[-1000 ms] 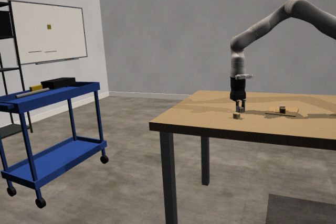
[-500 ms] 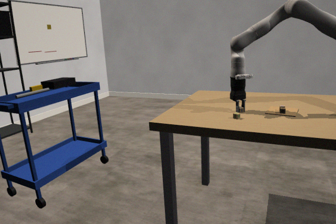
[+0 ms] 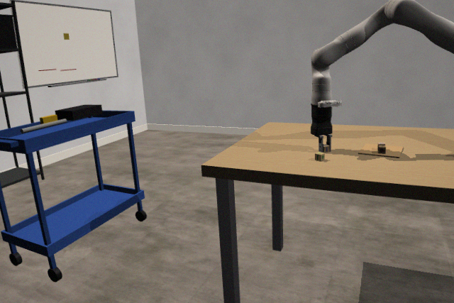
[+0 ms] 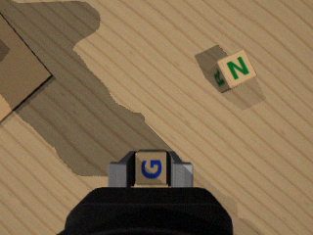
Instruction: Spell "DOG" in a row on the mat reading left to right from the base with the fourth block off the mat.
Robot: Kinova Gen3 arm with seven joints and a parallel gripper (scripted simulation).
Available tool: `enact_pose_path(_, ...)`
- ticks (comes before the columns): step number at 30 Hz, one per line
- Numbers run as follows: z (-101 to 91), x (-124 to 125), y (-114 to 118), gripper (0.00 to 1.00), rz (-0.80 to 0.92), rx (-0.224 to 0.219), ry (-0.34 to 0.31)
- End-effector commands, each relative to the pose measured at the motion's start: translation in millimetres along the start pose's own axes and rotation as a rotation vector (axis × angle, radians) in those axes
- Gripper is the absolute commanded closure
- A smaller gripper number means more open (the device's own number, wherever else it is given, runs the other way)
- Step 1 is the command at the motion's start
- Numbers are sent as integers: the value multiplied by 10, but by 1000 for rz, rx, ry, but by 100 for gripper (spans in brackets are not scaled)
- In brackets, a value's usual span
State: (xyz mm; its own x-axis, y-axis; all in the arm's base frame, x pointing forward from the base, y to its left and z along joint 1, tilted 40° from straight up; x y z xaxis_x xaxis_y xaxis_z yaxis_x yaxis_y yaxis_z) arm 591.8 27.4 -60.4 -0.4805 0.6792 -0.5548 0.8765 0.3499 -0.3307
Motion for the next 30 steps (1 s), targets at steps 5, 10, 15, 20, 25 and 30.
enact_pose_path(5,-127,0,4,51,0,-2,0)
enact_pose_path(10,-465,0,3,51,0,-2,0)
enact_pose_path(15,-692,0,3,51,0,-2,0)
enact_pose_path(20,-953,0,3,51,0,-2,0)
enact_pose_path(25,-1010,0,2,51,0,-2,0)
enact_pose_path(30,-1010,0,2,51,0,-2,0)
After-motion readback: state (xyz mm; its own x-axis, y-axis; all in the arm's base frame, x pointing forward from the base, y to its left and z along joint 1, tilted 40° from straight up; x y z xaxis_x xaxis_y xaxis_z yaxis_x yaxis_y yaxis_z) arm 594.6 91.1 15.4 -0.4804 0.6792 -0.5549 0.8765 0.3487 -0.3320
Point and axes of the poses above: the point where the finger pads meet when closed, its own z axis out along the fingers, its own y axis across the jaws, x = y × z, the point moved 8 cm from there along -z, back along the fingers, and after that the axes turned 10 degrees about z, right-handed, at the moved point
